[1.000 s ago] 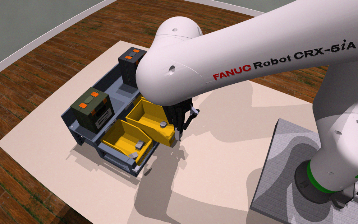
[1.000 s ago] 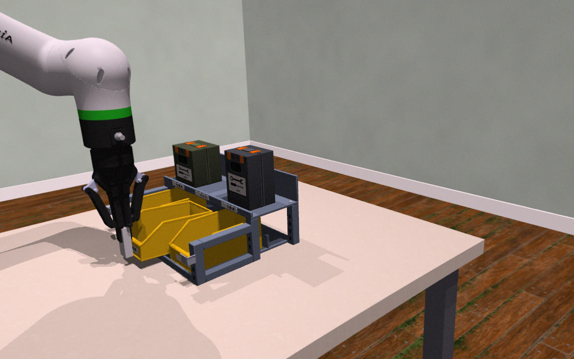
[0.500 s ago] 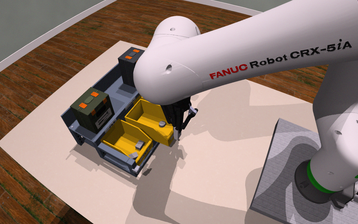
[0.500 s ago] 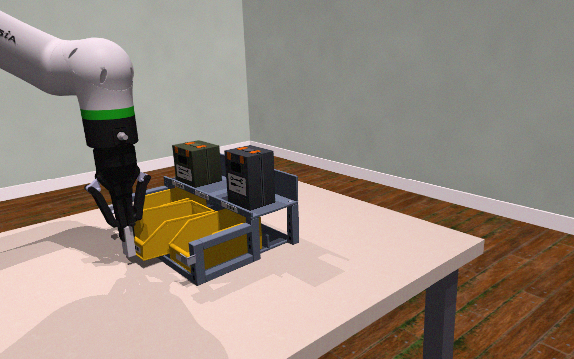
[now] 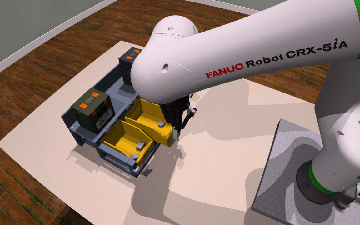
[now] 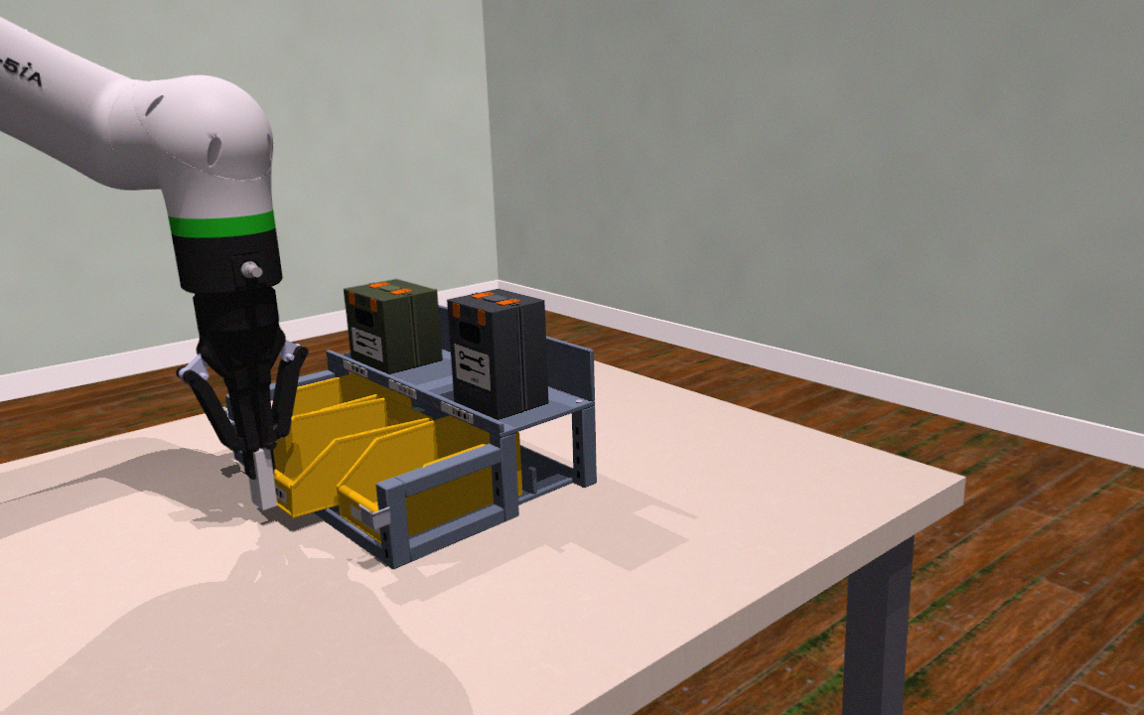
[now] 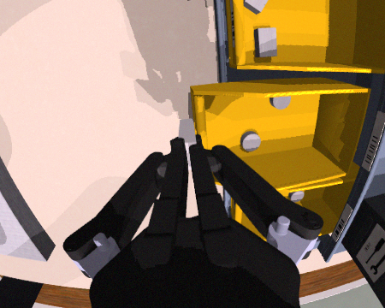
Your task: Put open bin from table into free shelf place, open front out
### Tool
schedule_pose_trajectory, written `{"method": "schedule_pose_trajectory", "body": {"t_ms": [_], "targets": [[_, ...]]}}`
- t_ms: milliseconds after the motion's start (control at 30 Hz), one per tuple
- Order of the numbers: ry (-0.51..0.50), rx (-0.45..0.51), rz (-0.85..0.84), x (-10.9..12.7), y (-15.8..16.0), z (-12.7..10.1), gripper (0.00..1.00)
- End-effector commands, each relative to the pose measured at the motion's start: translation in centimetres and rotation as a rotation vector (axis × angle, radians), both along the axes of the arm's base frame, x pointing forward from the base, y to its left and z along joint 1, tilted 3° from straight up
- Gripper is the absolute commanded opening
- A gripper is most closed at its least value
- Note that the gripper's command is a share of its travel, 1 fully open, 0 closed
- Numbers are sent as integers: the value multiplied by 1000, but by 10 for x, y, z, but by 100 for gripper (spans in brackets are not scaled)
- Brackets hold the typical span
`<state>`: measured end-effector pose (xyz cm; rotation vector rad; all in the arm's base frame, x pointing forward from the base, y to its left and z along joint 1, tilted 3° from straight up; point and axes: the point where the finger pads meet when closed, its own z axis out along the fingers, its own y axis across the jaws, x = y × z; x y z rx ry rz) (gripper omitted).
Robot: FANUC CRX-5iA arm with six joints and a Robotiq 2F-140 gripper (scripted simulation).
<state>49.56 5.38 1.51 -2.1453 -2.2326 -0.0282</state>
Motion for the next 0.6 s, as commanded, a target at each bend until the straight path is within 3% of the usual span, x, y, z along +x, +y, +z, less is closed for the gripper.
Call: {"method": "schedule_pose_trajectory", "body": {"t_ms": [0, 567], "targets": [[0, 0, 0, 3, 0, 0, 0], [0, 0, 0, 14, 1, 0, 0]]}}
